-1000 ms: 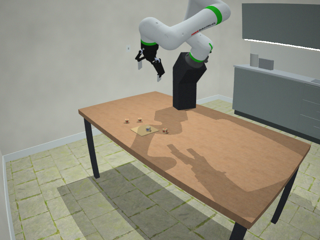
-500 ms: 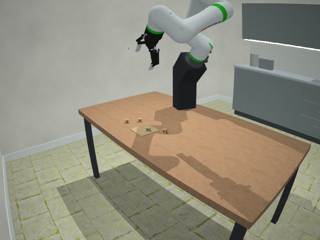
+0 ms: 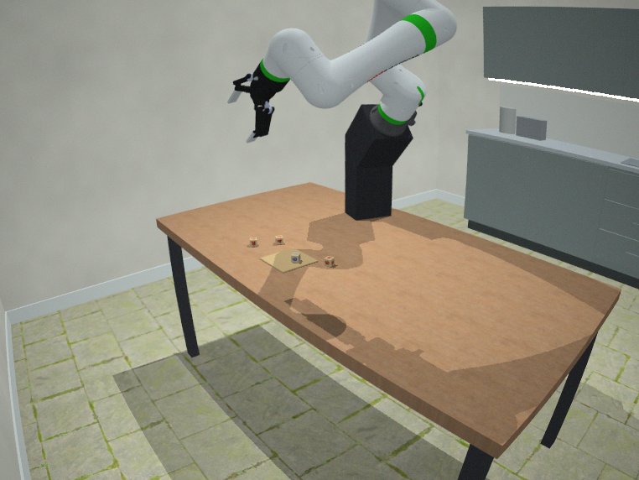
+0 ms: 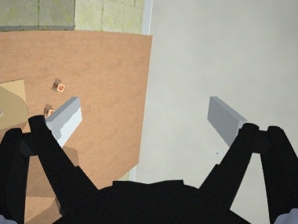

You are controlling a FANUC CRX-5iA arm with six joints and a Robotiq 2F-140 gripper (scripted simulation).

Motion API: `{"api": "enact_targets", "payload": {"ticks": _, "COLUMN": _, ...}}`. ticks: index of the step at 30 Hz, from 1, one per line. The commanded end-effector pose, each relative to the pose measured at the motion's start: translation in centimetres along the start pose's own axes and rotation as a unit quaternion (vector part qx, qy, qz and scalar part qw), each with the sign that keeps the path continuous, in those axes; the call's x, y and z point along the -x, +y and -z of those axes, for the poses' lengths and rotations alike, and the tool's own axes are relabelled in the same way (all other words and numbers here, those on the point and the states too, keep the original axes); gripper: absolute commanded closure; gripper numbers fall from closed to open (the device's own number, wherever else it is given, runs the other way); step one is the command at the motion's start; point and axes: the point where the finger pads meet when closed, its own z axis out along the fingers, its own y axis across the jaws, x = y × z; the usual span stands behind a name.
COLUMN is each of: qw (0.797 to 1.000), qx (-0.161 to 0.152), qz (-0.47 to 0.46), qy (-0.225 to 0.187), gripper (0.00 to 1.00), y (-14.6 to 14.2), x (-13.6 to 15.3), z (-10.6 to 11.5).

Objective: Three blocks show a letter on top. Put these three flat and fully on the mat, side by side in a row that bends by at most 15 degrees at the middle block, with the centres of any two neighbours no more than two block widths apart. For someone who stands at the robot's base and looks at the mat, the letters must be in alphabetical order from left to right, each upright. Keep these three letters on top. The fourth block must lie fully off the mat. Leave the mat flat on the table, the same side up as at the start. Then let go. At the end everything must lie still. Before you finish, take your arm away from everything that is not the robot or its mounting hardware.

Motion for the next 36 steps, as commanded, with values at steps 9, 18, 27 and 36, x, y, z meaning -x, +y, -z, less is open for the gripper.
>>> {"api": "enact_targets", "payload": {"ticks": 9, "qw": 0.995, "qx": 0.059, "qz": 0.034, "qy": 0.071, "gripper": 0.0, "y": 6.5, "x": -6.1, "z": -9.7}}
{"api": "enact_targets", "payload": {"ticks": 18, "qw": 0.986, "qx": 0.078, "qz": 0.091, "qy": 0.117, "gripper": 0.0, "y": 9.3, "x": -8.7, "z": -16.9}}
{"api": "enact_targets", "payload": {"ticks": 27, "qw": 0.976, "qx": 0.071, "qz": 0.142, "qy": 0.147, "gripper": 0.0, "y": 9.5, "x": -9.5, "z": -22.3}}
{"api": "enact_targets", "payload": {"ticks": 36, "qw": 0.966, "qx": 0.05, "qz": 0.187, "qy": 0.171, "gripper": 0.0, "y": 8.4, "x": -9.1, "z": -27.0}}
